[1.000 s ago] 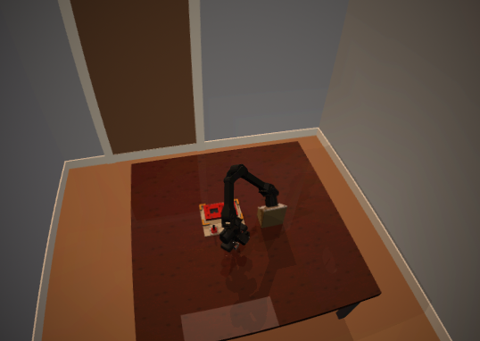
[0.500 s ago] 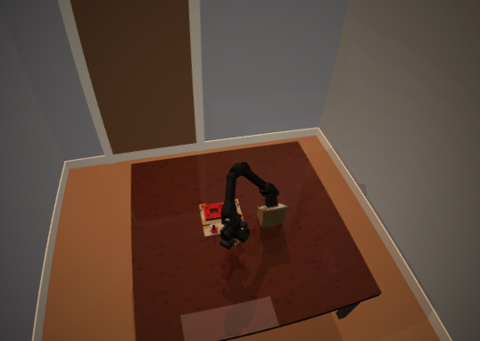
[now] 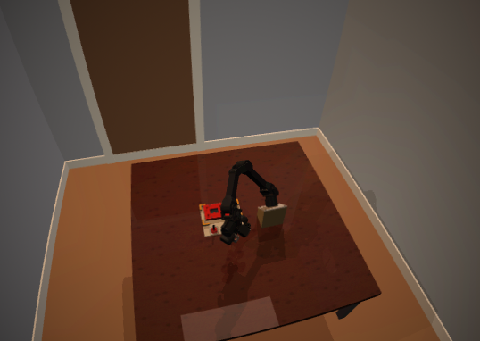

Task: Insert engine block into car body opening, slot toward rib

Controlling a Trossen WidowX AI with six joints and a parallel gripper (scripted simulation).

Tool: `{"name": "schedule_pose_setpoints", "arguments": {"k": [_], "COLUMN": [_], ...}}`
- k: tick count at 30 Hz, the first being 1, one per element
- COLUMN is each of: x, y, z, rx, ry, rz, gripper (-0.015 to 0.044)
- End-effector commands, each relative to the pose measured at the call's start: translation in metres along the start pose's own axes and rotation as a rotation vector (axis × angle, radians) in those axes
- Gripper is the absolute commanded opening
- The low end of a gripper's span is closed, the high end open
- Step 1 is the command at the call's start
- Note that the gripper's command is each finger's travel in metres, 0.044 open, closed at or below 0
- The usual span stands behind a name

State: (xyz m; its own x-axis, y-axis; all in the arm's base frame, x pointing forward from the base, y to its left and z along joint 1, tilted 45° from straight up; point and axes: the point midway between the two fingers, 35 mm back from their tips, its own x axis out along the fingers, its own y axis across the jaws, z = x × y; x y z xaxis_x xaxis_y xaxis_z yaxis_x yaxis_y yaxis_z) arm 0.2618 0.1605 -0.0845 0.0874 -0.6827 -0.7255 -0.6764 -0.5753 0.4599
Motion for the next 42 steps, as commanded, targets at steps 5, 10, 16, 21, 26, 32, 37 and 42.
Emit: {"name": "schedule_pose_setpoints", "arguments": {"k": [5,10,16,21,26,32,37,42], "x": [-0.026,-0.039,-0.038,-0.035,-0.032,-0.028,-0.025,-0.021], "y": [0.002,0.005,0.006,0.008,0.01,0.014,0.017,0.021], "z": [0.0,0.0,-0.01,-0.025,-0.039,-0.056,-0.068,-0.081], "rx": [-0.003,-0.007,0.081,0.208,0.336,0.49,0.614,0.738], "ry": [-0.003,-0.002,-0.008,-0.015,-0.022,-0.03,-0.042,-0.052], "rz": [0.002,0.008,0.003,-0.002,-0.007,-0.01,-0.013,-0.014], "gripper": [0.0,0.0,0.0,0.0,0.0,0.0,0.0,0.0]}}
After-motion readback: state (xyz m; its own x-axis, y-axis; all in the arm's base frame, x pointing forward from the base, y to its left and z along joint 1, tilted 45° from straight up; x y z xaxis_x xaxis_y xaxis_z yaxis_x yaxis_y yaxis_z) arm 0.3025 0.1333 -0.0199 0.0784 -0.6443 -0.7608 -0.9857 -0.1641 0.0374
